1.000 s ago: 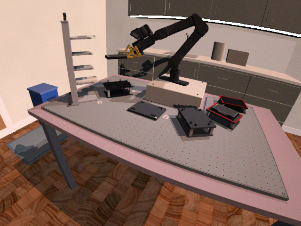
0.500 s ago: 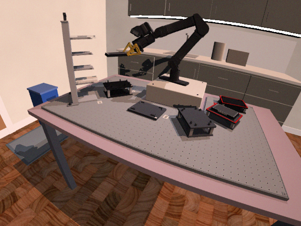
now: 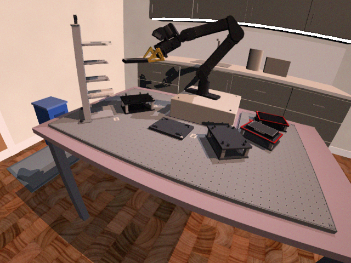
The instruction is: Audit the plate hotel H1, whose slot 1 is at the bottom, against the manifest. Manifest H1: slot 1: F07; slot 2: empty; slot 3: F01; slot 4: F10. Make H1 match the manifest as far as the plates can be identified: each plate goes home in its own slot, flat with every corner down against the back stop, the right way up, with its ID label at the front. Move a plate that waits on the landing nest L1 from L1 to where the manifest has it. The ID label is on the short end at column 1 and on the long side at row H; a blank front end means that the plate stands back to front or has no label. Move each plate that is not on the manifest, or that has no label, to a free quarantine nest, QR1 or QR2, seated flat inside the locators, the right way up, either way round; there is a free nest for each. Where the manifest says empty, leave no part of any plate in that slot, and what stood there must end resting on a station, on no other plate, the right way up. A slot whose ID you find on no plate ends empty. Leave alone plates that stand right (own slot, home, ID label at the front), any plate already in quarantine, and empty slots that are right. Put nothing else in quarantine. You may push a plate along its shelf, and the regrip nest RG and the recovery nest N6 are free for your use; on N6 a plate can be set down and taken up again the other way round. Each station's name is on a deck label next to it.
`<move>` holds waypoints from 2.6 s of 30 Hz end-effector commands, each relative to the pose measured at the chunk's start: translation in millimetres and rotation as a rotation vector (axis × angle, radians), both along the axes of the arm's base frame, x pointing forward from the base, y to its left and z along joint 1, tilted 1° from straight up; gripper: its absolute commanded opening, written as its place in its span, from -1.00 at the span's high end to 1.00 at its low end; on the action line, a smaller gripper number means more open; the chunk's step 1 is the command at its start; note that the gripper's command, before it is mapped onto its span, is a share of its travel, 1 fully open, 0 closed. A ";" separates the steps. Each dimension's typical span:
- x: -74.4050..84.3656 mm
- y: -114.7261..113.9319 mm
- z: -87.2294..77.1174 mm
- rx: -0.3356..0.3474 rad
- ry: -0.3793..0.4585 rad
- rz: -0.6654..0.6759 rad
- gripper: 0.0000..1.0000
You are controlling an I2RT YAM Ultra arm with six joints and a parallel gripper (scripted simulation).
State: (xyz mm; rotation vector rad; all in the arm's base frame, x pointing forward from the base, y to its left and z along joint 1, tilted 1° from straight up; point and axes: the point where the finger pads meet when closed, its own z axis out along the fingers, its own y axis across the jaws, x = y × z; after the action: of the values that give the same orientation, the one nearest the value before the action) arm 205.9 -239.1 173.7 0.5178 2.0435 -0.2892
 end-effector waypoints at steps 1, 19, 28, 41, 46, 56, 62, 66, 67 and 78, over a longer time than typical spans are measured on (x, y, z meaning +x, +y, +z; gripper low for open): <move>0.7 0.9 6.3 -0.003 -0.005 0.007 -0.72; 0.5 0.8 22.6 -0.003 -0.005 0.007 -0.72; 0.5 0.8 25.0 -0.003 -0.005 0.007 -0.72; 0.5 0.8 24.2 -0.003 -0.005 0.007 -0.72; 0.5 0.8 24.1 -0.003 -0.005 0.007 -0.72; 0.5 0.8 24.0 -0.003 -0.005 0.007 -0.72; 4.9 -1.5 24.1 -0.003 -0.005 0.007 -0.72; 6.6 -2.5 24.3 -0.003 -0.005 0.007 -0.72; 7.5 -2.9 24.5 -0.003 -0.005 0.007 -0.72; 17.3 -8.1 26.2 -0.003 -0.006 0.007 -0.72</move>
State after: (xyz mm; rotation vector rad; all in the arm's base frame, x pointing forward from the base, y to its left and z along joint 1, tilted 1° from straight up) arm 220.1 -243.5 190.5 0.5190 2.0621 -0.2669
